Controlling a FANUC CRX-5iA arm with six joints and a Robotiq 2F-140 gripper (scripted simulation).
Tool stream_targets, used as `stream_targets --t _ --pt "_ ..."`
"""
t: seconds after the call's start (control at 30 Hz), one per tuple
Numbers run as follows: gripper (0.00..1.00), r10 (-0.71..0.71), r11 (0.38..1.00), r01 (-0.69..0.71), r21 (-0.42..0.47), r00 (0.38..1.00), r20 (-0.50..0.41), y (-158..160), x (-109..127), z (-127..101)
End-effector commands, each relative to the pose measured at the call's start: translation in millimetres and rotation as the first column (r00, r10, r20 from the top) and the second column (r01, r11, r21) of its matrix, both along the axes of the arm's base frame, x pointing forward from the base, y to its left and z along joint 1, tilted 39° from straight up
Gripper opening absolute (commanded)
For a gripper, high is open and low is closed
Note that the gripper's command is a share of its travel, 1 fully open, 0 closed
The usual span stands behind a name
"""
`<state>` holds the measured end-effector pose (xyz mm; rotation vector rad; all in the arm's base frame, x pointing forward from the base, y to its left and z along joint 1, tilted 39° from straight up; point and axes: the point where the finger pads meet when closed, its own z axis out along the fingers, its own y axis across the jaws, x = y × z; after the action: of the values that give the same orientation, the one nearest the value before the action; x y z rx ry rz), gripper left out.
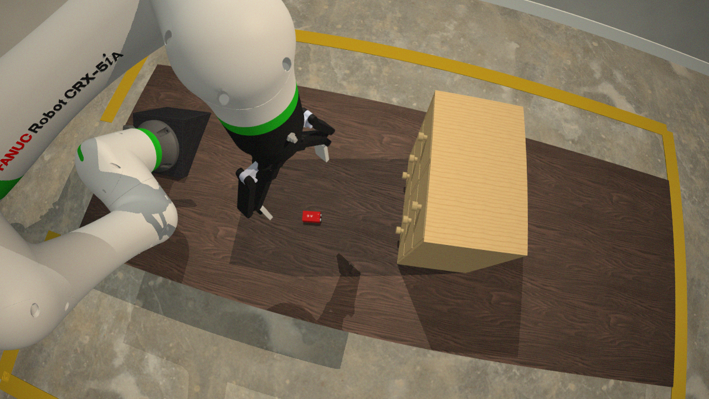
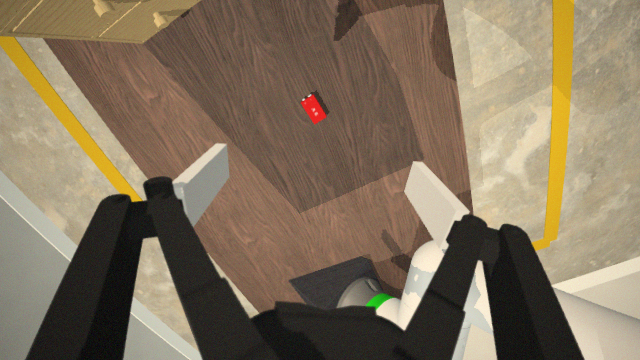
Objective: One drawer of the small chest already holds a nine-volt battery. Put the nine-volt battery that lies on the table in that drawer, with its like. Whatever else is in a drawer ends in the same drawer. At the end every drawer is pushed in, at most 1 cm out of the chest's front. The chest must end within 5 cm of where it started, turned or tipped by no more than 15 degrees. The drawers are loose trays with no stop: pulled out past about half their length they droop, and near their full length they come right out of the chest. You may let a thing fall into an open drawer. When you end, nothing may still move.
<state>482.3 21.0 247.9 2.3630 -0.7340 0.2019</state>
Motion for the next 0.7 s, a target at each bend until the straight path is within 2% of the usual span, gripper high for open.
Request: stream_targets --t 0.0,0.1,0.17,0.2,0.4,0.67 --pt "1.0 -0.213 0.976 0.216 0.007 0.961 0.174 -10 -2 -13" --pt "1.0 -0.309 0.949 0.313 0.024 0.917 0.253 -14 -3 -18" --pt "1.0 -0.309 0.949 0.313 0.024 0.917 0.253 -14 -3 -18" --pt "1.0 -0.398 0.913 0.405 0.048 0.857 0.327 -15 -3 -19" --pt "1.0 -0.547 0.819 0.562 0.115 0.703 0.455 -21 -5 -26" --pt "1.0 -0.694 0.643 0.725 0.247 0.415 0.588 -24 -6 -30"
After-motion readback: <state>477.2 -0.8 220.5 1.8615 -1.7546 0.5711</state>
